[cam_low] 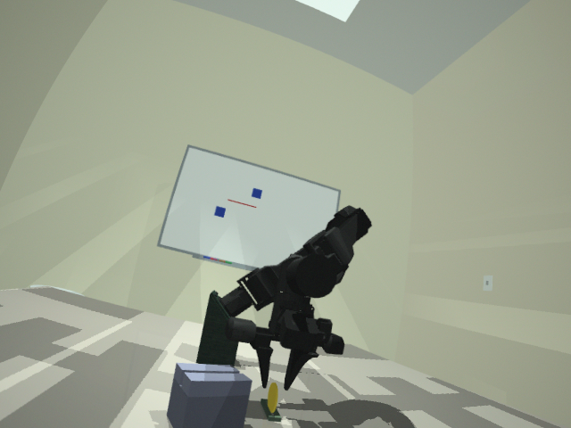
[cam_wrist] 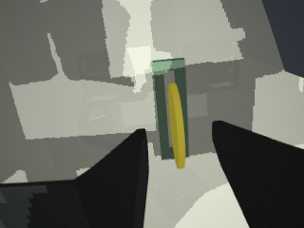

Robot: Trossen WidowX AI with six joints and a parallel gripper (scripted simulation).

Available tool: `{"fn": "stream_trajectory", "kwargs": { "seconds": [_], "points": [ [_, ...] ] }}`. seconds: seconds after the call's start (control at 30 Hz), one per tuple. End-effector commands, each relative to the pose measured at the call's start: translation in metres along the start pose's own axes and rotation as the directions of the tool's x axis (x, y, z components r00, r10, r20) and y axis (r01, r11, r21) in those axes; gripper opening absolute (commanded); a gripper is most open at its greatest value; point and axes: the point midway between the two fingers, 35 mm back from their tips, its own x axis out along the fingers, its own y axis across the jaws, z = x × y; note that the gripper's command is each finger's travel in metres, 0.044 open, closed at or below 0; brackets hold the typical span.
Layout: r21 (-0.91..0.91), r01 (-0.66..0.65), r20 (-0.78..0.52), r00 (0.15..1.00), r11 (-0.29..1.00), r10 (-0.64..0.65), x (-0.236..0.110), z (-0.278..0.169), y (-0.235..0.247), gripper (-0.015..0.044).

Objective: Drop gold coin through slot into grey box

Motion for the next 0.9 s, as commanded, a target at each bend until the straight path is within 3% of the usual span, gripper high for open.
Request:
{"fn": "stream_trajectory", "kwargs": {
  "seconds": [0.0, 0.53, 0.73, 0.87],
  "points": [
    [0.011, -0.005, -0.007, 1.0, 1.0, 0.005, 0.009, -0.003, -0.001, 0.0161],
    [0.011, -0.008, -0.007, 1.0, 1.0, 0.008, 0.031, -0.004, 0.0, 0.0161],
    [0.011, -0.008, -0.007, 1.0, 1.0, 0.008, 0.031, -0.004, 0.0, 0.0003],
    [0.011, -0.008, -0.007, 1.0, 1.0, 0.008, 0.031, -0.004, 0.0, 0.0]
  ]
}}
